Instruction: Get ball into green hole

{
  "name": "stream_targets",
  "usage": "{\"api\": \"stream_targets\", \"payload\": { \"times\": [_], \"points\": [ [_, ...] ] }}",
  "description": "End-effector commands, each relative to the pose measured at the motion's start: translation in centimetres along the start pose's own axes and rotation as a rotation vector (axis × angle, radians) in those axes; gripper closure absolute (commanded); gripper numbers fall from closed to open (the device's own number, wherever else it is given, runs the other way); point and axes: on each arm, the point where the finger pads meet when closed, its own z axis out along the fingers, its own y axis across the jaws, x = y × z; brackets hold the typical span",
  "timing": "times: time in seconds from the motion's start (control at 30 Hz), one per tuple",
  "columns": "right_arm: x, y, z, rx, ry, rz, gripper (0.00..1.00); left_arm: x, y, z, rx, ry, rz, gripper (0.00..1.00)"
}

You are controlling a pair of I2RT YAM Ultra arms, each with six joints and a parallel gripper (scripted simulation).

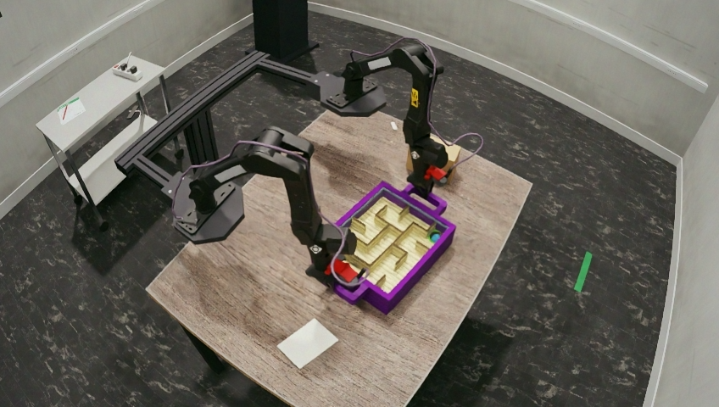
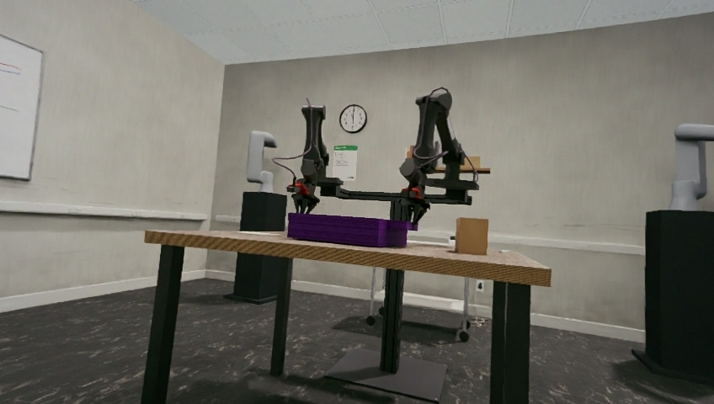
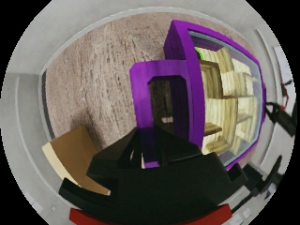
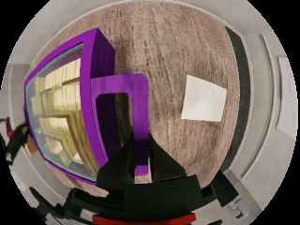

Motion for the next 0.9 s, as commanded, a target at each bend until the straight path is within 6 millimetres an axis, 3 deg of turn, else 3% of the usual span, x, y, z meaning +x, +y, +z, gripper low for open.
{"api": "stream_targets", "payload": {
  "times": [0.0,0.13,0.2,0.37,0.47,0.5,0.6,0.67,0.73,0.8,0.87],
  "points": [
    [-6.7,1.4,-1.7,-0.044,-0.173,0.053,1.0,-5.3,0.8,-1.4,-0.033,-0.148,-0.004,1.0],
    [-6.6,1.4,-1.6,-0.045,-0.175,0.054,1.0,-5.2,0.8,-1.4,-0.033,-0.149,-0.005,1.0],
    [-6.5,1.3,-1.6,-0.045,-0.175,0.054,1.0,-3.7,1.0,-1.3,-0.037,-0.119,-0.002,1.0],
    [-6.4,1.3,-1.5,-0.045,-0.176,0.056,1.0,-3.0,1.0,-1.3,-0.038,-0.109,-0.001,1.0],
    [-5.0,0.9,-0.4,-0.033,-0.146,0.049,1.0,-3.1,0.5,-1.4,-0.033,-0.114,0.01,1.0],
    [-5.4,1.0,-0.8,-0.038,-0.157,0.052,1.0,-3.1,0.2,-1.4,-0.03,-0.114,0.016,1.0],
    [-3.0,0.0,-1.0,-0.02,-0.114,0.043,1.0,-3.2,0.5,-1.4,-0.033,-0.116,0.009,1.0],
    [-4.3,0.5,-1.1,-0.031,-0.142,0.048,1.0,-3.0,0.2,-1.5,-0.031,-0.114,0.014,1.0],
    [-2.9,0.0,-1.0,-0.02,-0.115,0.042,1.0,-3.2,0.4,-1.5,-0.032,-0.118,0.009,1.0],
    [-4.6,0.6,-1.1,-0.033,-0.147,0.05,1.0,-3.0,0.5,-1.5,-0.033,-0.113,0.009,1.0],
    [-4.6,0.6,-1.1,-0.033,-0.147,0.05,1.0,-3.0,0.5,-1.5,-0.033,-0.113,0.009,1.0]
  ]
}}
